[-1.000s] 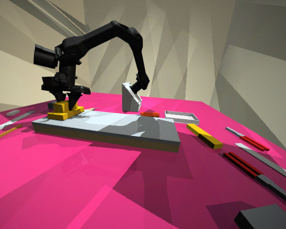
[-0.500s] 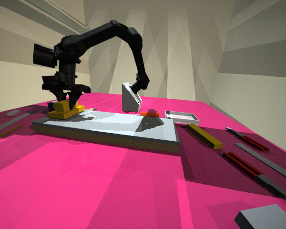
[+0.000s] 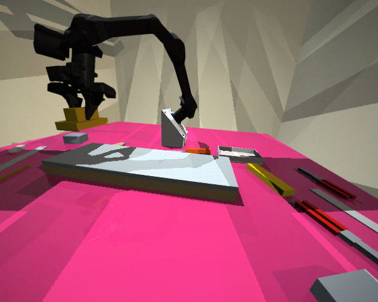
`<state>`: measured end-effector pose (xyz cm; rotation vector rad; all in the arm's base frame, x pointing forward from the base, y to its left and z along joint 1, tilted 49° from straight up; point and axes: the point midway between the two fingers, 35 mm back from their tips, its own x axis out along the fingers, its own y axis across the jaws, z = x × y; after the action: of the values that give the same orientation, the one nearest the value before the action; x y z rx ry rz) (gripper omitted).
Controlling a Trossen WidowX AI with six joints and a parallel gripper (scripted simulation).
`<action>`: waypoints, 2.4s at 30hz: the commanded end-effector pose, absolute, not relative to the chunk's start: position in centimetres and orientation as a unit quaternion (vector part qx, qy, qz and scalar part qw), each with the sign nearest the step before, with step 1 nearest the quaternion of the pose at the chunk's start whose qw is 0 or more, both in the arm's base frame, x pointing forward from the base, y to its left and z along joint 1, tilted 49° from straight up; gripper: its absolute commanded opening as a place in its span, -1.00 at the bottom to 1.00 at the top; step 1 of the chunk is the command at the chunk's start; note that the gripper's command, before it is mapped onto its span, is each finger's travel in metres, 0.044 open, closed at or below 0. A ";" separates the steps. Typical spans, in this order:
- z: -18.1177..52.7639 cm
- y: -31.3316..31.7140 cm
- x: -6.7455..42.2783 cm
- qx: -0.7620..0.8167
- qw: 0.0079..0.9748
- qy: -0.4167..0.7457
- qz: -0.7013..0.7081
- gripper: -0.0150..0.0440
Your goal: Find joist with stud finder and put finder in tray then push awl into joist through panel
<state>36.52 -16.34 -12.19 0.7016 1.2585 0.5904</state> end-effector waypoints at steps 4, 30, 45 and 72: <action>-10.8 -17.8 36.6 0.310 0.718 0.564 0.264 -0.49; 2.3 -8.0 40.4 0.174 0.757 0.507 0.373 -0.49; 9.7 -0.8 39.4 0.094 0.766 0.455 0.445 -0.49; 20.0 10.9 31.3 -0.033 0.747 0.333 0.574 -0.49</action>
<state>32.27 10.10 18.91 -0.0466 0.7739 1.2307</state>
